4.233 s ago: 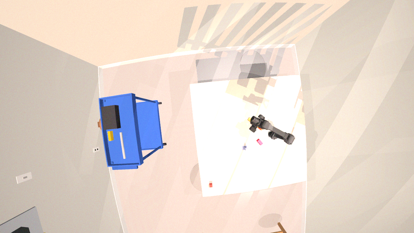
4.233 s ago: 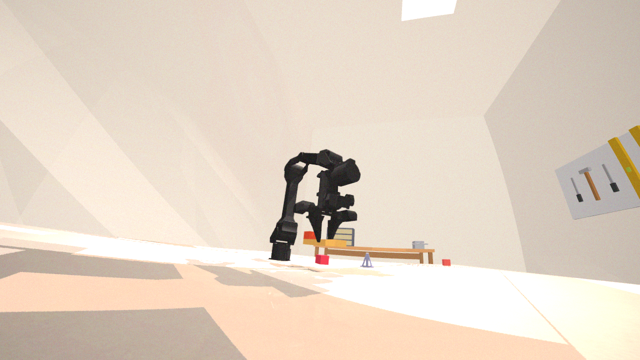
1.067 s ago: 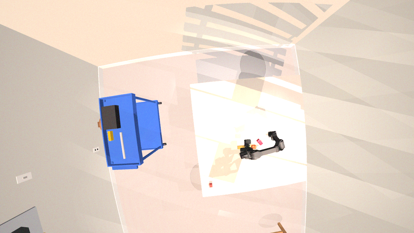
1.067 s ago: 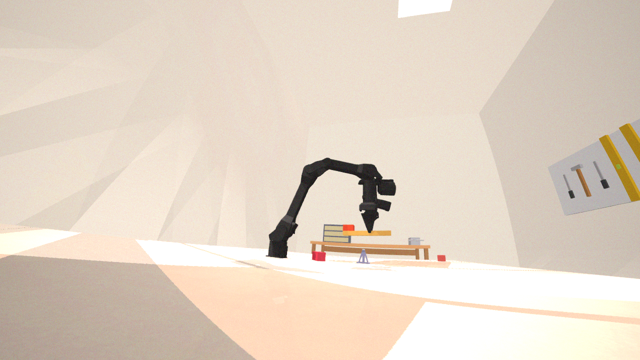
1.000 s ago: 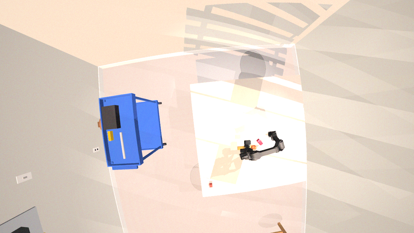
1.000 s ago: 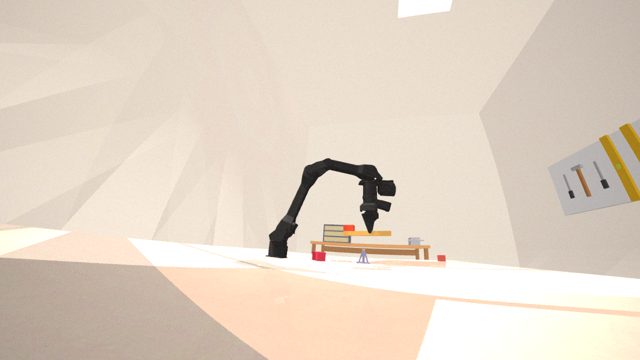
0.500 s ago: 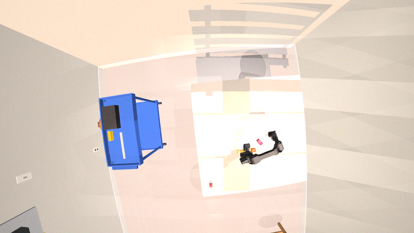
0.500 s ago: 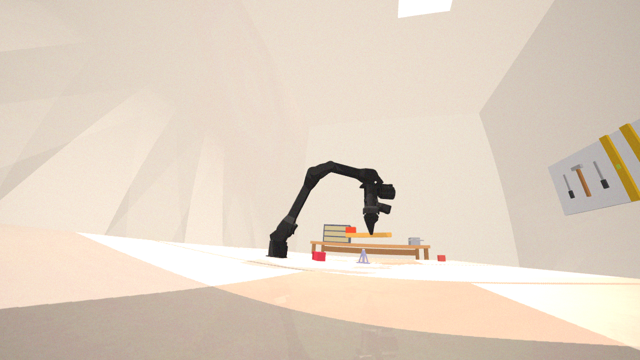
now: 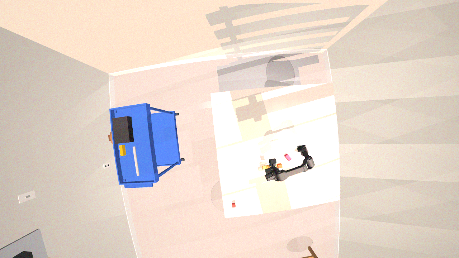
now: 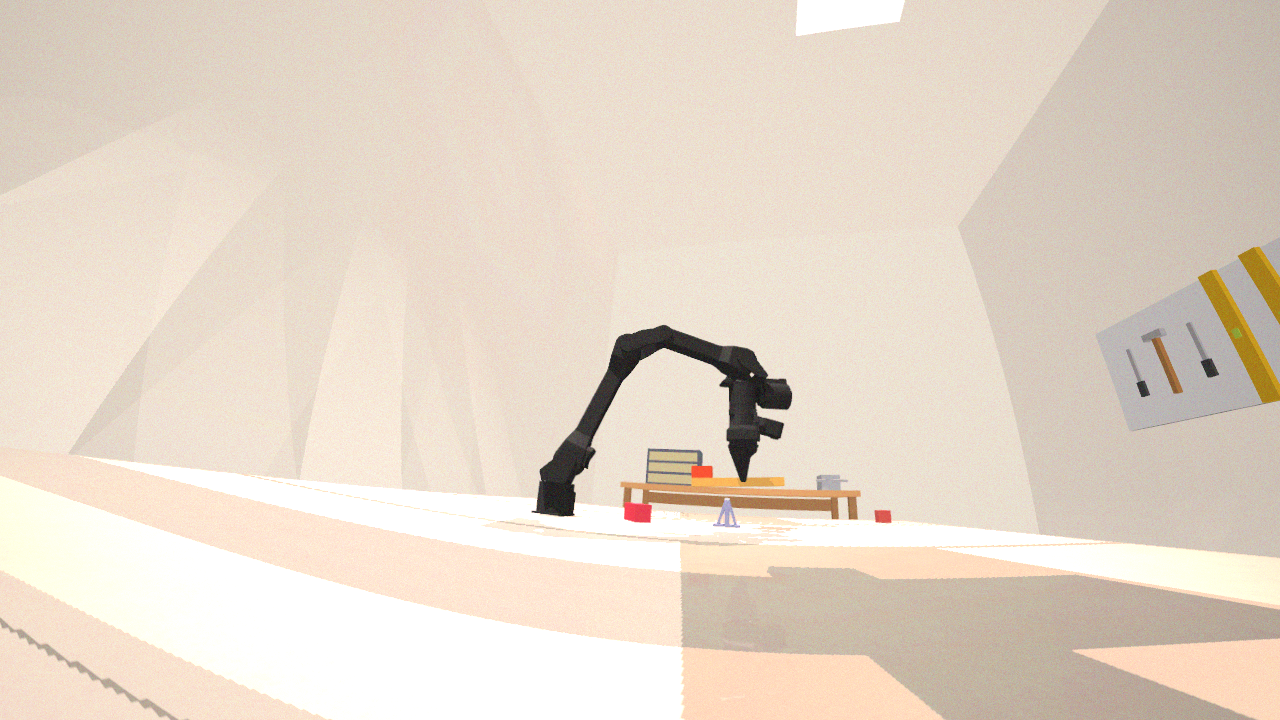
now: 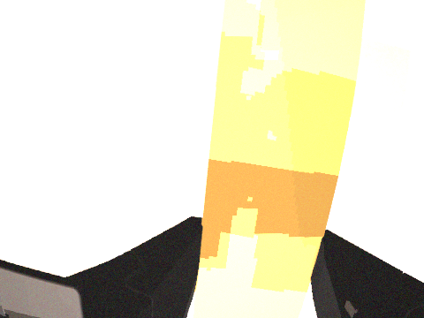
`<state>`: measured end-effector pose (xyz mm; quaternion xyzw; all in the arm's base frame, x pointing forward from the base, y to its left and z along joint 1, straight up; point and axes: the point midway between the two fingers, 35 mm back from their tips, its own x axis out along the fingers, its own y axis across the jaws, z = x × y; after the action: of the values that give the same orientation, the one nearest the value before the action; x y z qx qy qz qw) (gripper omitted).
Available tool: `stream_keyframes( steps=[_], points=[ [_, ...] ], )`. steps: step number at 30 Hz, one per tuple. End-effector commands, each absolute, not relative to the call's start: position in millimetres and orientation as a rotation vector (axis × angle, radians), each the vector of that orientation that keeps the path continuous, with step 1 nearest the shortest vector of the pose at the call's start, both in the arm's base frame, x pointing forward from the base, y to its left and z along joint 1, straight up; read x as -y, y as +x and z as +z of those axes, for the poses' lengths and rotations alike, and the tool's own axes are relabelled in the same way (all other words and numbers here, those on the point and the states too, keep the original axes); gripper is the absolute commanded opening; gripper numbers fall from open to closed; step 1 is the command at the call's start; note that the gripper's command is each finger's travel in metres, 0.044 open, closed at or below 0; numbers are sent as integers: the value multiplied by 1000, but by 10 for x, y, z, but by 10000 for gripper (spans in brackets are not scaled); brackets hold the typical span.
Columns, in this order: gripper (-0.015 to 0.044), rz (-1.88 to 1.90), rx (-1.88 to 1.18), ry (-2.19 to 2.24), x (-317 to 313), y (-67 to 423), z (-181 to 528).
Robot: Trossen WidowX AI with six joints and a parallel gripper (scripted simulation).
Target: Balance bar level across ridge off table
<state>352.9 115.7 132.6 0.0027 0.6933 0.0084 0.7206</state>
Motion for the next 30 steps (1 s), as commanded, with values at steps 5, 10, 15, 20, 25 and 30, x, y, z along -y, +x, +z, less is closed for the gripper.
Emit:
stream_keyframes(
  steps=[5, 10, 15, 20, 25, 30],
  points=[
    [0, 12, -1539, 4, -1148, 3512, 1177],
    [0, 13, -1539, 3, -1148, 3511, 1154],
    [0, 13, -1539, 3, -1148, 3511, 1159],
    [0, 13, -1539, 3, -1148, 3511, 1172],
    [0, 13, -1539, 3, -1148, 3511, 1167],
    [0, 13, -1539, 3, -1148, 3511, 1164]
  ],
)
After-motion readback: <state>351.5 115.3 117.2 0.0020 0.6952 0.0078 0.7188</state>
